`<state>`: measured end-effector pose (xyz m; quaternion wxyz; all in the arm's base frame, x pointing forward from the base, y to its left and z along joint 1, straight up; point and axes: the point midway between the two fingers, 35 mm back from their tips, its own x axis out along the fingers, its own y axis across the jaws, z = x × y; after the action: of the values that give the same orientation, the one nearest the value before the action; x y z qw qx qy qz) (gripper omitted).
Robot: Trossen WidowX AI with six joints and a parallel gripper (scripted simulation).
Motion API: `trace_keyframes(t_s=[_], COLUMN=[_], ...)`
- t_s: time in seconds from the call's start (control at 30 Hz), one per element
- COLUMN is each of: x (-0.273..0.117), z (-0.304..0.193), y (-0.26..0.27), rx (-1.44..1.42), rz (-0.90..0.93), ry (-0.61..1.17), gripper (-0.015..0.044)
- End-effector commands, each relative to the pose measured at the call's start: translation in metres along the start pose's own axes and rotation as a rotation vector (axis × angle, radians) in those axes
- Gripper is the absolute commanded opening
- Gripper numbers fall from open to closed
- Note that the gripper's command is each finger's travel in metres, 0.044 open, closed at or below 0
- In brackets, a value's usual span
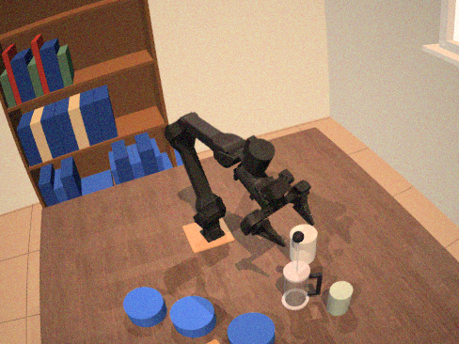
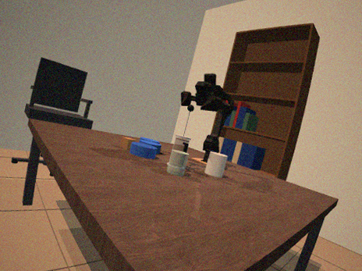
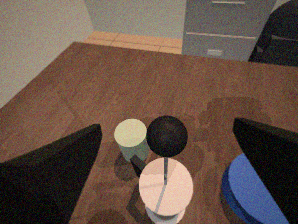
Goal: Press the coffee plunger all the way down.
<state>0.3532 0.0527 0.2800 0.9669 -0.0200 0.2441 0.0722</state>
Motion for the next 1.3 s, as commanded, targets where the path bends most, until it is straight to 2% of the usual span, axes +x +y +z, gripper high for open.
trace_keyframes(t_s=[0.0, 0.4, 1.27], x=[0.006, 0.006, 0.021], z=[-0.003, -0.003, -0.021], y=[0.0, 0.0, 0.0], rx=[0.004, 0.004, 0.004], rz=[-0.003, -0.003, -0.003], ry=[0.006, 0.006, 0.005], gripper=[0.044, 0.0125, 0.0113])
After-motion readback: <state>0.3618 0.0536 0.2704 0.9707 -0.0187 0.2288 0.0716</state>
